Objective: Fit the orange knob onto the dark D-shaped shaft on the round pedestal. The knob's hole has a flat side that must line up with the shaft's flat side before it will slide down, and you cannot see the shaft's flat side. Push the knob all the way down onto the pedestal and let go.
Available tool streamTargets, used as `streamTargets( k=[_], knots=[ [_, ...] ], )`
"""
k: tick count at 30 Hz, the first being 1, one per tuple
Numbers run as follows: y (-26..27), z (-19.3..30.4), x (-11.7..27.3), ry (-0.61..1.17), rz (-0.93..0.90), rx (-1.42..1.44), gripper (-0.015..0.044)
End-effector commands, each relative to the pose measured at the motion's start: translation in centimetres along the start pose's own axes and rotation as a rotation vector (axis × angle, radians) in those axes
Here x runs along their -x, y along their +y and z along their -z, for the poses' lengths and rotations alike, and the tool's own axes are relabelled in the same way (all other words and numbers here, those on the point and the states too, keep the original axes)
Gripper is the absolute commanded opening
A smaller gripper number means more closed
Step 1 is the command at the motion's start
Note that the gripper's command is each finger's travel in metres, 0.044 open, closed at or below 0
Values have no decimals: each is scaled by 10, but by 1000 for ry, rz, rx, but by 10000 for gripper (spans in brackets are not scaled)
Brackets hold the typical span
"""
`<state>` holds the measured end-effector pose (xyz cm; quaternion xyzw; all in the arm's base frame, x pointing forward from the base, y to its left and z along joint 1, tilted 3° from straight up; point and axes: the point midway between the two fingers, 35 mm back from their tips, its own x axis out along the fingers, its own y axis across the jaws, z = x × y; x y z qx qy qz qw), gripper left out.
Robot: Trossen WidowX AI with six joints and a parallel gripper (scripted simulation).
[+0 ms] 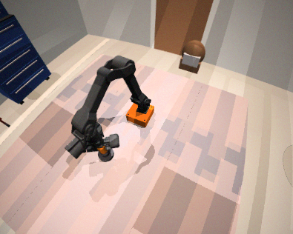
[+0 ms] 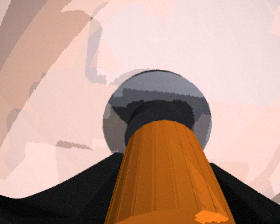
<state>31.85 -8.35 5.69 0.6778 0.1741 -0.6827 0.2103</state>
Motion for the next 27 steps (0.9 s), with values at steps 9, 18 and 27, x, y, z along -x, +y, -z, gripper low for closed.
streamTargets(
  k=[9, 18, 27],
  knots=[
    [1, 0, -4, 2, -2, -21, 0],
    [1, 0, -4, 2, -2, -21, 0],
    [2, 1, -1, 3, -2, -21, 0]
  ],
)
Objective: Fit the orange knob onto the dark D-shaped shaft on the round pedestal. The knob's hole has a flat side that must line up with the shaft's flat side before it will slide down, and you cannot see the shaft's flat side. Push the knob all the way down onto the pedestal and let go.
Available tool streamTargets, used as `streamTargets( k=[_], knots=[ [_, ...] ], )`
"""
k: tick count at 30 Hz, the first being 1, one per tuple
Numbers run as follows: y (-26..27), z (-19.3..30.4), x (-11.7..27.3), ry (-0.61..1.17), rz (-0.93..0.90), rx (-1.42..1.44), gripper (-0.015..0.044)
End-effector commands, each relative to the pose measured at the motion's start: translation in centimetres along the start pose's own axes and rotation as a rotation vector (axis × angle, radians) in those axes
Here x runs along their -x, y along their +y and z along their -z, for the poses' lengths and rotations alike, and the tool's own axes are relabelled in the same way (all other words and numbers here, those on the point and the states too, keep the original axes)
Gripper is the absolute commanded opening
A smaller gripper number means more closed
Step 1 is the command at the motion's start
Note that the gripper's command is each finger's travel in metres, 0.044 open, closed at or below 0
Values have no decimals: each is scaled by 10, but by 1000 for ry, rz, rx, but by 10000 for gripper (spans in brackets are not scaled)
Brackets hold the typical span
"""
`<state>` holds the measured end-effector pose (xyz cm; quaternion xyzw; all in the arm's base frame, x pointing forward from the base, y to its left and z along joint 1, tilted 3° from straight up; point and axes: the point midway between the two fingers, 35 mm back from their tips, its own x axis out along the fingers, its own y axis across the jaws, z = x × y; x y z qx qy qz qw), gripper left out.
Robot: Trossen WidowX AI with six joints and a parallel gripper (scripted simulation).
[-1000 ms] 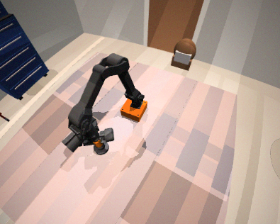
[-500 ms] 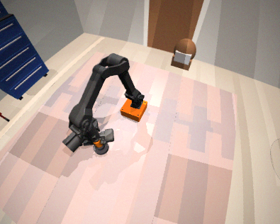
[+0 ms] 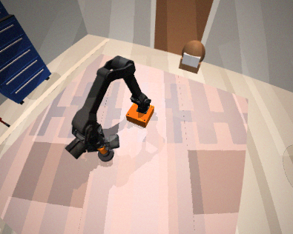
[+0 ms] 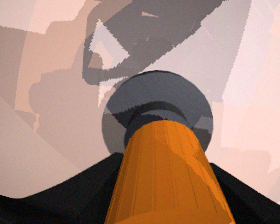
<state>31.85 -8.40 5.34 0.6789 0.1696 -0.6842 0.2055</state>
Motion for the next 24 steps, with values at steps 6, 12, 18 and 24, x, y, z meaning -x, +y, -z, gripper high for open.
streamTargets(
  k=[6, 12, 18, 24],
  knots=[
    [3, 3, 6, 3, -2, -60, 0],
    [3, 3, 1, 3, -2, -60, 0],
    [2, 3, 0, 3, -2, -60, 0],
    [2, 2, -1, 3, -2, -60, 0]
  ],
)
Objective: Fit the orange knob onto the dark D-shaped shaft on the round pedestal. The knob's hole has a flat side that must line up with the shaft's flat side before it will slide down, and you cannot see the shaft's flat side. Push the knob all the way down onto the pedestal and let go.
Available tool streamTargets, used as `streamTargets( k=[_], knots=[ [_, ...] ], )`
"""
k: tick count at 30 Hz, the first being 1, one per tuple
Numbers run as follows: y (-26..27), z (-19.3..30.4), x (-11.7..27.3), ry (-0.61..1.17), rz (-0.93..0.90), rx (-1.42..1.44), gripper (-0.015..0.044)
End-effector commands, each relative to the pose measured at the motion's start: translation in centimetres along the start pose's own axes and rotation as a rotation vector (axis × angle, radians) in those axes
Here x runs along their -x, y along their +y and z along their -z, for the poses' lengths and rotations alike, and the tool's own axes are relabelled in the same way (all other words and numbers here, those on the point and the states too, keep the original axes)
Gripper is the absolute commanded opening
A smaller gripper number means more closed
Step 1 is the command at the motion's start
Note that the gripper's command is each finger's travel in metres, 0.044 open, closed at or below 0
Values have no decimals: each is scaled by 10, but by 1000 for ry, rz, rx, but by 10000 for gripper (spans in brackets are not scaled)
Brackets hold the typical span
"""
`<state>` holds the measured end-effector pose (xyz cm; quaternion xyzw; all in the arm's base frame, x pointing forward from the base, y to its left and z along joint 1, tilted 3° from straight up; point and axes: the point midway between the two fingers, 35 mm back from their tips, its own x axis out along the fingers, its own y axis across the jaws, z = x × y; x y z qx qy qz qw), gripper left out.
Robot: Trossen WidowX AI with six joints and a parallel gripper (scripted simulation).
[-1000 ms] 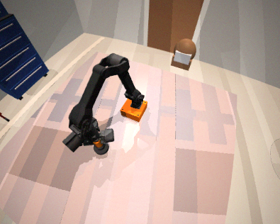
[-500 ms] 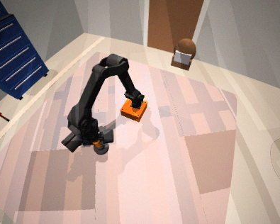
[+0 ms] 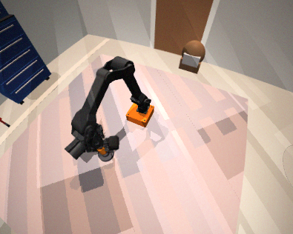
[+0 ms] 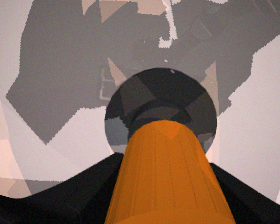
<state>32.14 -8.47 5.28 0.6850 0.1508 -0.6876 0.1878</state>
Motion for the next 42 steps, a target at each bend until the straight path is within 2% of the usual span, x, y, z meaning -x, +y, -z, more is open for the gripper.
streamTargets(
  k=[1, 42],
  knots=[
    [0, 0, 0, 1, 0, -6, 0],
    [0, -1, -16, -6, -4, 35, 0]
  ],
)
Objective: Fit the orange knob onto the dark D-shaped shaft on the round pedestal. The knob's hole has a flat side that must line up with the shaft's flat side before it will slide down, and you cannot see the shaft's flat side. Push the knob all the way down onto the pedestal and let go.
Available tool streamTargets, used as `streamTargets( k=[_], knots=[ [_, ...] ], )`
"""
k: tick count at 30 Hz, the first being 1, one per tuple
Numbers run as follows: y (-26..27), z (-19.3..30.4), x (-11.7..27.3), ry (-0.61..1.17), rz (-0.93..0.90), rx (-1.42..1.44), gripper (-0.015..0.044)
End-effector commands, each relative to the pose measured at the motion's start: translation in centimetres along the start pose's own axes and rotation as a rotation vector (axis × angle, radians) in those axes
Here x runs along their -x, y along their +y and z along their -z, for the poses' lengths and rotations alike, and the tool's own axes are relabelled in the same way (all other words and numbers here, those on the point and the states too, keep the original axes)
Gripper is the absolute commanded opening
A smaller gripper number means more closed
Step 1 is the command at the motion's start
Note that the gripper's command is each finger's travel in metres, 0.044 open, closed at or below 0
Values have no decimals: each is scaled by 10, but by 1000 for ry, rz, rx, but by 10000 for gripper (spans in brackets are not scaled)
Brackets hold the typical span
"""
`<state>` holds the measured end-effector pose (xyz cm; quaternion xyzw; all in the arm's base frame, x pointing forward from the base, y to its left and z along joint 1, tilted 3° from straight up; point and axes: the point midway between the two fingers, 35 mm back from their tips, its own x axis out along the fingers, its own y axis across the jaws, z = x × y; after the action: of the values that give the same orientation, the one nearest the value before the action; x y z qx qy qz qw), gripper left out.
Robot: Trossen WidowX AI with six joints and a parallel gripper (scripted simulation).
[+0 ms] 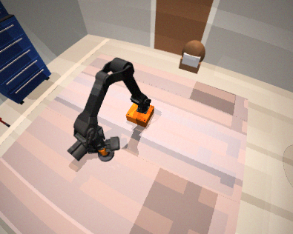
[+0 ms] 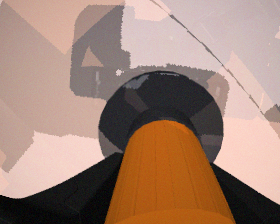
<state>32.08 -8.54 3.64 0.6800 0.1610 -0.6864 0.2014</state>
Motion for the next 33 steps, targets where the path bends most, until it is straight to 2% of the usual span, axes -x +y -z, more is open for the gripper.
streamTargets(
  k=[1, 2, 19, 28, 33],
  knots=[
    [0, 0, 0, 0, 0, 0, 0],
    [0, 0, 0, 0, 0, 0, 0],
    [0, 0, 0, 0, 0, 0, 440],
    [0, 0, 3, 0, 0, 0, 440],
    [2, 2, 72, 1, 0, 0, 440]
  ],
)
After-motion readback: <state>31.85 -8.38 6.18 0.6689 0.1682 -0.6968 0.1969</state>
